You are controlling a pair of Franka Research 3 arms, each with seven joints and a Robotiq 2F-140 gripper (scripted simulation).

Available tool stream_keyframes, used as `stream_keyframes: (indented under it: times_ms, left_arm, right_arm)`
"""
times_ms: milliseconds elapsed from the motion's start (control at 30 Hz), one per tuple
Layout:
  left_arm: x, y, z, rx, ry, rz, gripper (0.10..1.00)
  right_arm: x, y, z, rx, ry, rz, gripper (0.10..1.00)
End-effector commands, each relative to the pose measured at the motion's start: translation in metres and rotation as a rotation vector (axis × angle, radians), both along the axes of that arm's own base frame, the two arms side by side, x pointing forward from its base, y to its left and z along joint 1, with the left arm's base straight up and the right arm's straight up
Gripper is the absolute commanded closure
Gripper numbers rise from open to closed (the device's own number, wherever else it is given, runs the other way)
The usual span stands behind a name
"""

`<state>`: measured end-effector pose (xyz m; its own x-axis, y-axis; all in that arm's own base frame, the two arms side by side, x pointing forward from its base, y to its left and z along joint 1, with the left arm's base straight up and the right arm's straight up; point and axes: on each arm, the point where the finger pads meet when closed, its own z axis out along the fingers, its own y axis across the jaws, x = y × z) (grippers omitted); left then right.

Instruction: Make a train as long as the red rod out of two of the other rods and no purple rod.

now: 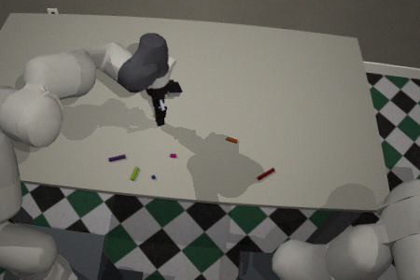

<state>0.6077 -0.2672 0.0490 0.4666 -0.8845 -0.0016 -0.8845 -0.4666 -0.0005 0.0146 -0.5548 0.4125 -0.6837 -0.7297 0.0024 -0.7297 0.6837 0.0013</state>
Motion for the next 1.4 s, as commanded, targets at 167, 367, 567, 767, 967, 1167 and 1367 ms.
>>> stream_keyframes:
  times_ms: [167, 367, 567, 767, 967, 1167, 1367]
  left_arm:
    - [0.000, 0.000, -0.002, -0.002, 0.000, 0.009, 0.974]
    - [0.000, 0.000, -0.007, -0.002, 0.000, 0.009, 0.974]
    - [0.000, 0.000, -0.011, -0.002, 0.000, 0.009, 0.974]
    - [0.000, 0.000, -0.013, -0.002, 0.000, 0.009, 0.974]
    - [0.000, 0.000, -0.013, -0.002, 0.000, 0.009, 0.974]
    - [0.000, 0.000, -0.013, -0.002, 0.000, 0.009, 0.974]
    - [0.000, 0.000, -0.013, -0.002, 0.000, 0.009, 0.974]
  right_arm:
    - [0.000, 0.001, 0.000, 0.001, -0.003, -0.006, 0.098]
    - [0.000, 0.001, 0.000, 0.001, -0.003, -0.006, 0.098]
    - [0.000, 0.001, 0.000, 0.001, -0.003, -0.006, 0.098]
    - [0.000, 0.001, 0.000, 0.001, -0.003, -0.006, 0.098]
    - [0.000, 0.001, 0.000, 0.001, -0.003, -0.006, 0.098]
    - [0.000, 0.001, 0.000, 0.001, -0.003, -0.006, 0.098]
    - [0.000, 0.001, 0.000, 0.001, -0.003, -0.006, 0.098]
